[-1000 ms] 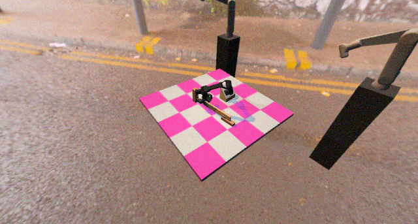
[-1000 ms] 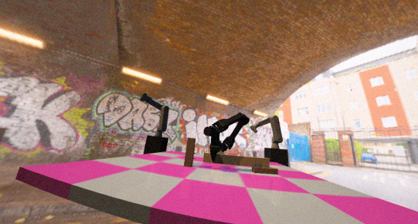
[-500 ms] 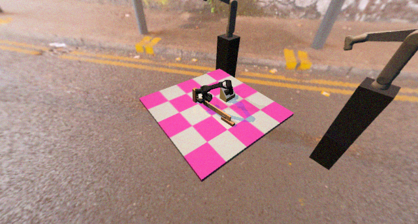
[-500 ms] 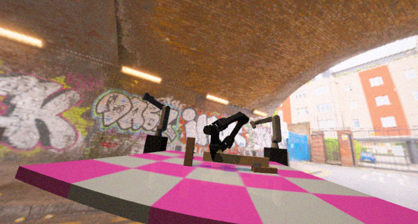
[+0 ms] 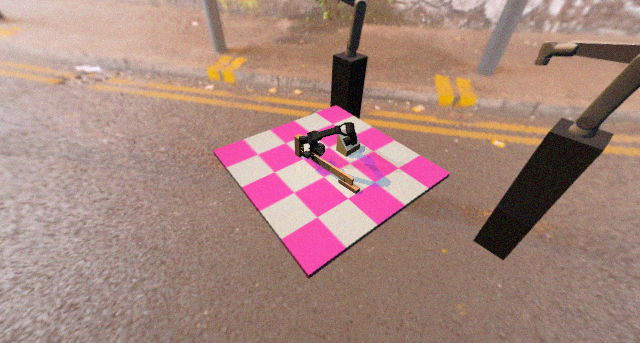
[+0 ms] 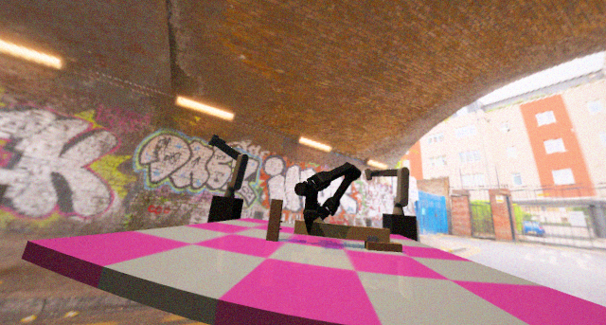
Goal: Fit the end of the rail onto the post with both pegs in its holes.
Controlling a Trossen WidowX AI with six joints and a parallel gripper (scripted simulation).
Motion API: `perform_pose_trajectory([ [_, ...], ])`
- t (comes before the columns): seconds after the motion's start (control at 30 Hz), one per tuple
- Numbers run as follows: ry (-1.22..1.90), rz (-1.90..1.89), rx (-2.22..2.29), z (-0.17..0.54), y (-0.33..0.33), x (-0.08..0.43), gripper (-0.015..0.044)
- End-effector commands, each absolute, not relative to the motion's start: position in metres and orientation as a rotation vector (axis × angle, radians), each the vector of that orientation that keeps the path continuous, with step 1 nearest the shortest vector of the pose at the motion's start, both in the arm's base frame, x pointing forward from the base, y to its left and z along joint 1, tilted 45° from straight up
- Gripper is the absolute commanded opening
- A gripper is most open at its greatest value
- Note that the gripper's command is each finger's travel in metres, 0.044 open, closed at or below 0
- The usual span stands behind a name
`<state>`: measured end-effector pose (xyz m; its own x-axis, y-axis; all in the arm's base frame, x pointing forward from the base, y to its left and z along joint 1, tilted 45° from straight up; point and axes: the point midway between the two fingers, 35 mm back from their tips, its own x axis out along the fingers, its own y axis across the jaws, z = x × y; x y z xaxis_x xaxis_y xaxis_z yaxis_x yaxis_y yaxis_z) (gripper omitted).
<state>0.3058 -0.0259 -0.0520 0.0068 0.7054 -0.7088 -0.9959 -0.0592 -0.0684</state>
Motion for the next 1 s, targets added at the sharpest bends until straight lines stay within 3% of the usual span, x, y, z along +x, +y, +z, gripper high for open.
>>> perform_pose_trajectory([
  [0.0, 0.551, 1.505, -0.688, -0.0509, -0.0279, 0.3061, 0.0000],
  [0.97, 0.551, 1.505, -0.688, -0.0537, -0.0289, 0.3056, 0.0000],
])
